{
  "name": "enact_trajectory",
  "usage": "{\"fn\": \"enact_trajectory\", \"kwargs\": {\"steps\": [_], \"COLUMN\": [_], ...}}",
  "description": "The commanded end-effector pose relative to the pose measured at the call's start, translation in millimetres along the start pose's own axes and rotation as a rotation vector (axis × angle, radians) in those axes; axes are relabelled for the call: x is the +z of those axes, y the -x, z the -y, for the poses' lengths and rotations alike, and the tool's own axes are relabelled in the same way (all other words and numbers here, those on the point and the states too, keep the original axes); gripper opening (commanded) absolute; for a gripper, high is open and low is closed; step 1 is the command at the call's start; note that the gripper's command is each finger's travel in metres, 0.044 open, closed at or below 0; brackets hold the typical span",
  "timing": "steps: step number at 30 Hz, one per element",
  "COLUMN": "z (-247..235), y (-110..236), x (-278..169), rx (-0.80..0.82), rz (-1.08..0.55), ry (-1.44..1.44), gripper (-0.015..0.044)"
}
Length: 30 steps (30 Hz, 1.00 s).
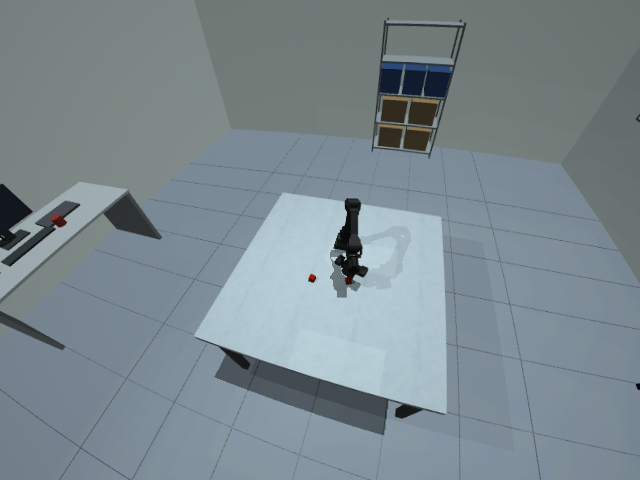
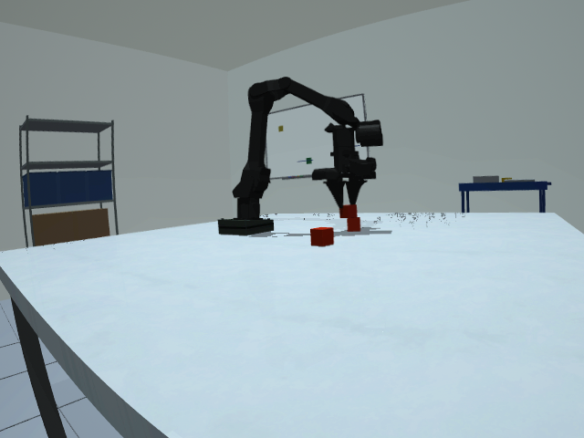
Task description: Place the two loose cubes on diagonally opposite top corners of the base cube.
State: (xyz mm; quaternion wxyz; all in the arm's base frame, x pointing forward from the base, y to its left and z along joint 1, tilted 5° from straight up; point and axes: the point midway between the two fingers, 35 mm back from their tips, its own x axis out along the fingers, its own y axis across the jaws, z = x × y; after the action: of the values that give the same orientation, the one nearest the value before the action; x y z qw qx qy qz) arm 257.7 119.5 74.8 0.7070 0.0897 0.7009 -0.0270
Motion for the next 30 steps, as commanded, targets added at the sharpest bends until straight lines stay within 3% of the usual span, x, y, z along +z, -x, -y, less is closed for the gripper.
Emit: {"fn": "enact_trajectory", "kwargs": {"steps": [1,28,30], "z": [-2,-2,3], "y": [8,26,24], "x": [2,2,5], "rx": [0.008,0.008,0.002], "rz": [0.012,0.012,0.007], "ry": [0.003,0.003,-0.003], "gripper": [0.0205,0.0205,0.0258]}}
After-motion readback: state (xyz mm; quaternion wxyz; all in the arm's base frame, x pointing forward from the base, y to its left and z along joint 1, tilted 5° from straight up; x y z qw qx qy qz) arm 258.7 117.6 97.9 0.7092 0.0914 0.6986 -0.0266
